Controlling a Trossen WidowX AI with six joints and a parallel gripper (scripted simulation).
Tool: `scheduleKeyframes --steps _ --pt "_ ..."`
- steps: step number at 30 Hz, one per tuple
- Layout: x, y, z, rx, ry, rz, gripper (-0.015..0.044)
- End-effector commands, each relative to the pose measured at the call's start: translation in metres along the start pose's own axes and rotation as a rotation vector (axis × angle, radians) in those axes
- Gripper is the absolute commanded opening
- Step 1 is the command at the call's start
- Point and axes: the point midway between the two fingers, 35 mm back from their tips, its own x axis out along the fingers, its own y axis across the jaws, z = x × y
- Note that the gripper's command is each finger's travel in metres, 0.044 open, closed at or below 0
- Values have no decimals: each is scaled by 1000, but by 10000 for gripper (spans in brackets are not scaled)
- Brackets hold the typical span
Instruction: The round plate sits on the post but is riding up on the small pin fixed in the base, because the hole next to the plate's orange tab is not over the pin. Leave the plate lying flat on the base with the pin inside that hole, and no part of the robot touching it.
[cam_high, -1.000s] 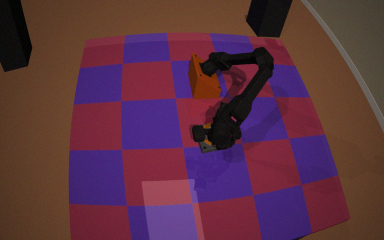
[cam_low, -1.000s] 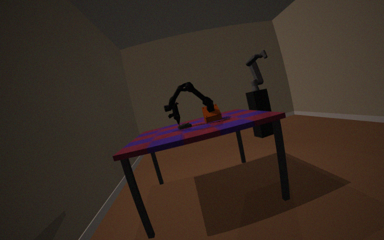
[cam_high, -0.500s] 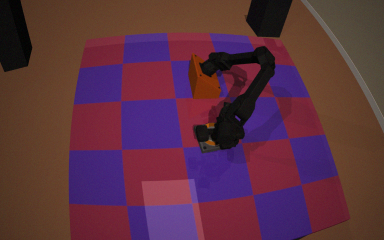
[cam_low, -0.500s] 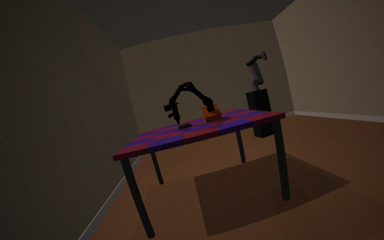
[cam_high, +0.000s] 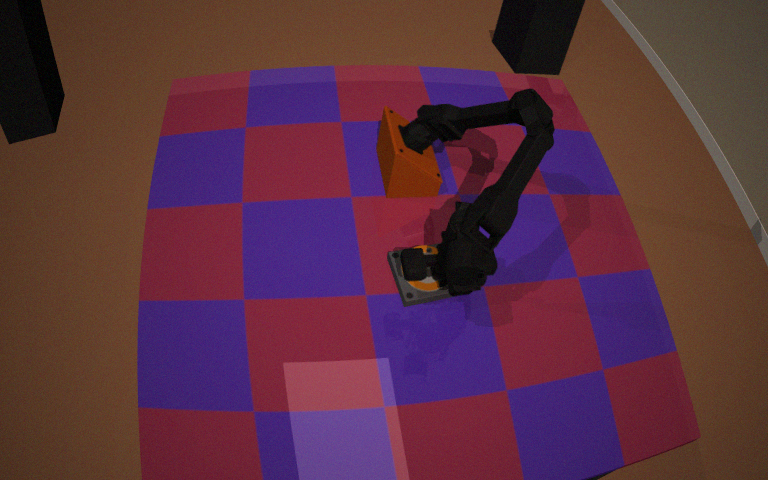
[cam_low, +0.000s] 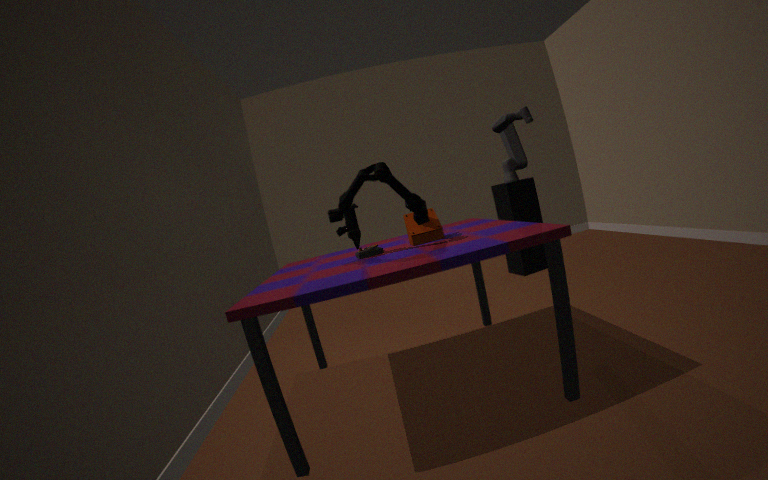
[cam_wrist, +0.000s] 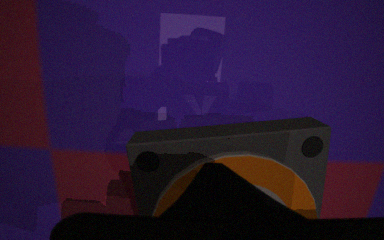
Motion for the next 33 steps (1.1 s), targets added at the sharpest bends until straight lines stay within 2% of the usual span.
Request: scheduleKeyframes --steps 1,33 --pt "3 6 -6 8 11 10 0" --pt "0 27 -30 9 13 11 0"
